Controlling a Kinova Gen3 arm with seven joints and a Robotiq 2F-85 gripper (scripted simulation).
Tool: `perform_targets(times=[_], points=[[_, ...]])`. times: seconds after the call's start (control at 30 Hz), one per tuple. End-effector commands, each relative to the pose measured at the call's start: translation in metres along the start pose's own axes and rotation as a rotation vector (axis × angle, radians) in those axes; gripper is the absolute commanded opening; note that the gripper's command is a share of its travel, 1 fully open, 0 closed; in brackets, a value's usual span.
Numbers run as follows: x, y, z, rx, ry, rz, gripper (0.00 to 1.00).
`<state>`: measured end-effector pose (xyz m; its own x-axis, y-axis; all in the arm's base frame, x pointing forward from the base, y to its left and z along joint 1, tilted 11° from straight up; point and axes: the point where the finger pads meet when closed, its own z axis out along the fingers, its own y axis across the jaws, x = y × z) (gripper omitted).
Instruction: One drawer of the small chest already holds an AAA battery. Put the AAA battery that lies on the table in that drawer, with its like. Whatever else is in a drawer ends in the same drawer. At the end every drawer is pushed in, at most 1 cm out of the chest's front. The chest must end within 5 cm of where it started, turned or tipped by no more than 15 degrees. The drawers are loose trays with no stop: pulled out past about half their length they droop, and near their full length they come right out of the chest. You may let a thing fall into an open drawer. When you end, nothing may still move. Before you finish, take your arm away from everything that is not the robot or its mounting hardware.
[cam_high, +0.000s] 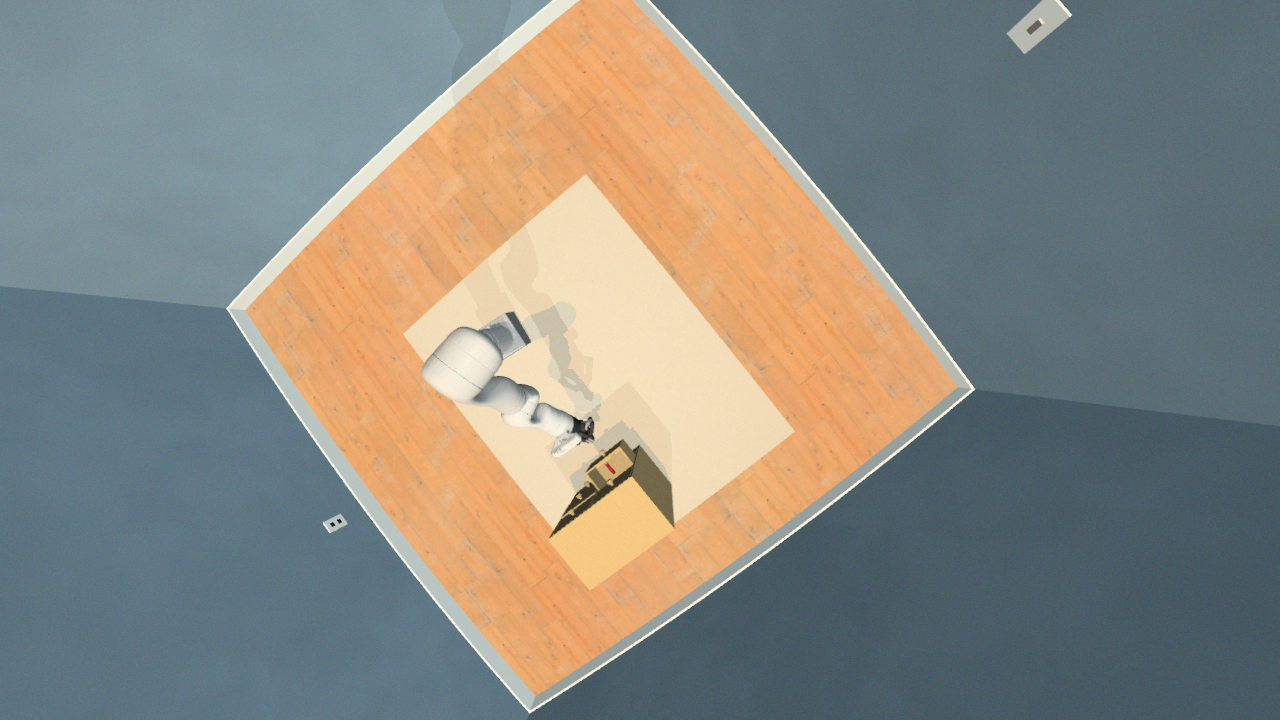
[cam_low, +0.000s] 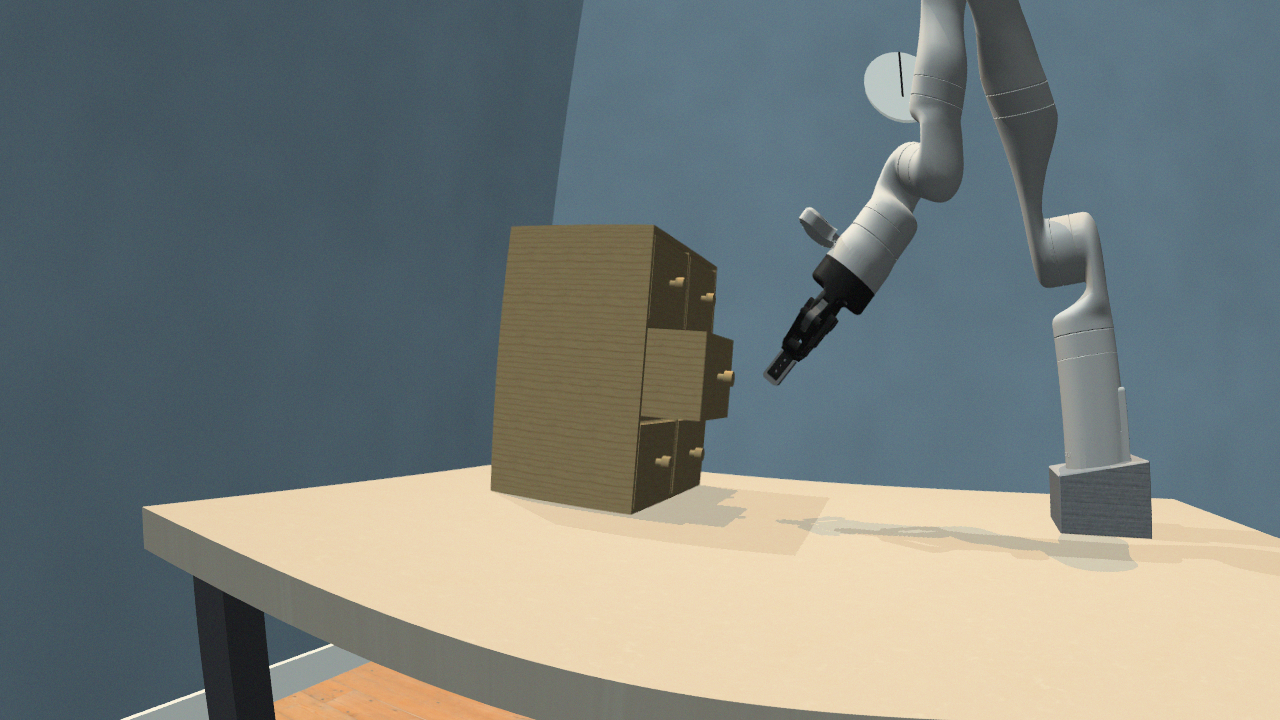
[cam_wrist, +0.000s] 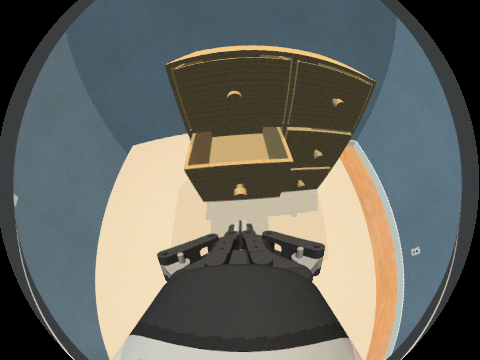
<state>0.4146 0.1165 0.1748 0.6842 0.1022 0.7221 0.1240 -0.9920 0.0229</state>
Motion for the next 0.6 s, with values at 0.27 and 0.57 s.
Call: perform_targets(times=[0.27,0.57], points=[[-0.0045,0.0035,-0.0014,0.0,0.004,0.0,0.0],[-0.0046,0.0036,-0.0015,0.0,0.004,0.0,0.0]])
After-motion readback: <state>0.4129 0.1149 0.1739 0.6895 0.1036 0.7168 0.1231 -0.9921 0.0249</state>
